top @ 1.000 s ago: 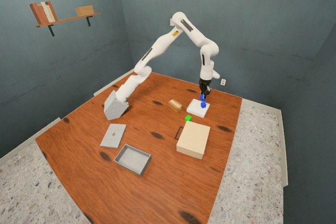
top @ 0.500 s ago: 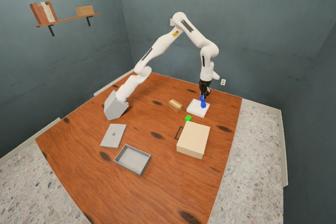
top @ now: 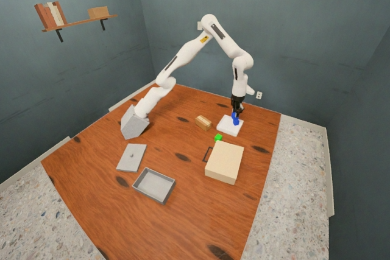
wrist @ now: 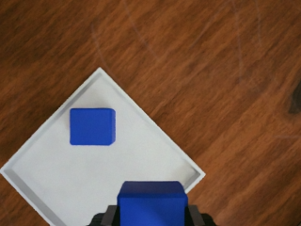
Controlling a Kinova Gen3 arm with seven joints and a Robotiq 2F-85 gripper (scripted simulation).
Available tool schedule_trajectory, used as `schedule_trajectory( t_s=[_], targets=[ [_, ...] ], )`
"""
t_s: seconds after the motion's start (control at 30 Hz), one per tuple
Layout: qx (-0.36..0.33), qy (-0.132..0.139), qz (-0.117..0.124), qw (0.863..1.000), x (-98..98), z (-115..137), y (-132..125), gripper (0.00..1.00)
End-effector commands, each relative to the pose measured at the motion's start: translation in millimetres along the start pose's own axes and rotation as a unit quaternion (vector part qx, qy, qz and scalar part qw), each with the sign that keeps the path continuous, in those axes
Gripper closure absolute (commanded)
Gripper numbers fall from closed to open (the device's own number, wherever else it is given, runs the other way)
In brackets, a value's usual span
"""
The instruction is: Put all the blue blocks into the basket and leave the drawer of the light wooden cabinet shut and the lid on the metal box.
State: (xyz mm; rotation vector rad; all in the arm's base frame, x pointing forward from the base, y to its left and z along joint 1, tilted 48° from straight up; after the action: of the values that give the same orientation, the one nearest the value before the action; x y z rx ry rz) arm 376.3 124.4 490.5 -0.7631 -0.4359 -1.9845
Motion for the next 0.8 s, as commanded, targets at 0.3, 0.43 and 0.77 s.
schedule_trajectory(
  t_s=[0.3, 0.43, 0.77],
  targets=[
    [-0.007, 0.004, 0.003, 1.000, -19.7, 2.0, -0.6, 0.90],
    [-0.005, 0.005, 0.003, 1.000, -27.3, 2.5, -0.7, 0.90],
    [0.001, 0.006, 0.002, 1.000, -42.5, 3.3, -1.2, 0.90]
  ],
)
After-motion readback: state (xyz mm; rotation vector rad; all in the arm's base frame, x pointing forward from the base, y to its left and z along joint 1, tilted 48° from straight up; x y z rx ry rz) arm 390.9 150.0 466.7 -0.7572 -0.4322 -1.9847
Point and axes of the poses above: the point where the finger pads meet when closed, its own x axis back along the fingers, its own y axis across the jaws, z = x × y, the point moved 8 cm from there along x, back along the fingers, and after that the axes turned 6 degrees about x, right-handed, at the moved point
